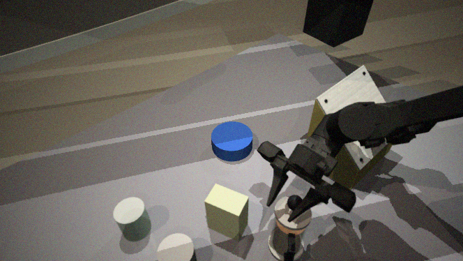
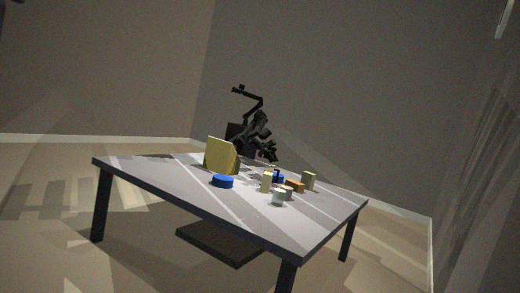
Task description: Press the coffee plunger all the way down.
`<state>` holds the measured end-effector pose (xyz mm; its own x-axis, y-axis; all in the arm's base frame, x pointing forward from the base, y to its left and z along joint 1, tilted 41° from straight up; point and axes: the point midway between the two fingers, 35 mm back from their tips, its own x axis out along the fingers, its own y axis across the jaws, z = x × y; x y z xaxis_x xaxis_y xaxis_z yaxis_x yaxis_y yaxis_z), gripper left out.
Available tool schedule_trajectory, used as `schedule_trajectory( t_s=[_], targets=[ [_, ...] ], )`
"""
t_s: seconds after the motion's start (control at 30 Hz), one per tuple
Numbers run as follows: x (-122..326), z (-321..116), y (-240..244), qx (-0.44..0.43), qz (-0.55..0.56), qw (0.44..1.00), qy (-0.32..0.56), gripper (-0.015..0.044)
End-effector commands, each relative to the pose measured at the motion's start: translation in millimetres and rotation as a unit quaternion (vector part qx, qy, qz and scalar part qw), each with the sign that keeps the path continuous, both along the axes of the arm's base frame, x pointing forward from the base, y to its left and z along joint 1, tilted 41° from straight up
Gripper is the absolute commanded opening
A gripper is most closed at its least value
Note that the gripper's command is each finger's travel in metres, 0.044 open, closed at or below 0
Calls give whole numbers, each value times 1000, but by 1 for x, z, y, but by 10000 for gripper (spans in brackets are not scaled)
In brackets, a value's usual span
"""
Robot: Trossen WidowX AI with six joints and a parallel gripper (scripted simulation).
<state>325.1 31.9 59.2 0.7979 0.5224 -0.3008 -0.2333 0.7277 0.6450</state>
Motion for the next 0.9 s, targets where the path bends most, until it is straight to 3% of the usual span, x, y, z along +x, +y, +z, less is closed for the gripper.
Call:
schedule_trajectory(
  t_s=[0.0, 0.2, 0.4, 0.7, 0.87],
  targets=[
    [0, -1, -1, -3, -3, 1000, 2, 303],
    [0, -1, -1, -3, -3, 1000, 2, 440],
    [-1, 7, -11, -6, -2, 1000, 6, 440],
    [-27, 60, -51, 0, 3, 1000, 12, 440],
    [-28, 62, -52, 0, 3, 1000, 12, 440]
  ],
)
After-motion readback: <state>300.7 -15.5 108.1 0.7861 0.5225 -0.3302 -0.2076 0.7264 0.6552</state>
